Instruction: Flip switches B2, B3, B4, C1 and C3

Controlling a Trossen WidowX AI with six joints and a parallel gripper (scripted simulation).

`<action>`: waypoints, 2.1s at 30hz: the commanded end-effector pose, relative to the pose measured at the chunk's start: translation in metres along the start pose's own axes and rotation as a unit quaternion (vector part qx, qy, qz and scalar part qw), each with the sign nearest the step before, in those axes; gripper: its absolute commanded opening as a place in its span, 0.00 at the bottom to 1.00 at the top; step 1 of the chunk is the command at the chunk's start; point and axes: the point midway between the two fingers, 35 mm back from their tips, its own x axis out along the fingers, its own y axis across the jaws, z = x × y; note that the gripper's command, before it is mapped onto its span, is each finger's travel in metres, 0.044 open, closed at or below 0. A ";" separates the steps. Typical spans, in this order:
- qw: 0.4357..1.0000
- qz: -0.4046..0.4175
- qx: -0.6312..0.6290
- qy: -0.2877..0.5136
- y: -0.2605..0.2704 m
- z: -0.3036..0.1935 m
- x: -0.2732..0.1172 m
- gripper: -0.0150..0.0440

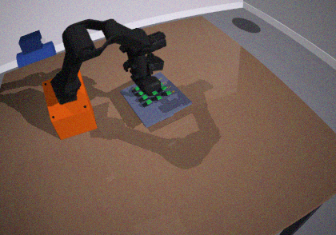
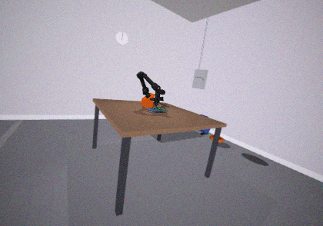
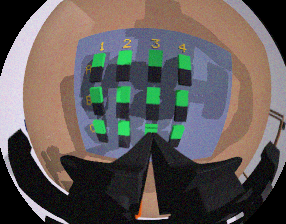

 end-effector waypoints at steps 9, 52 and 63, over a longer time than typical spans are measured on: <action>1.000 -0.003 -0.004 0.005 0.000 -0.003 0.013 0.25; 1.000 -0.003 -0.004 0.005 0.000 -0.003 0.015 0.25; 1.000 -0.003 -0.004 0.005 0.000 -0.003 0.017 0.25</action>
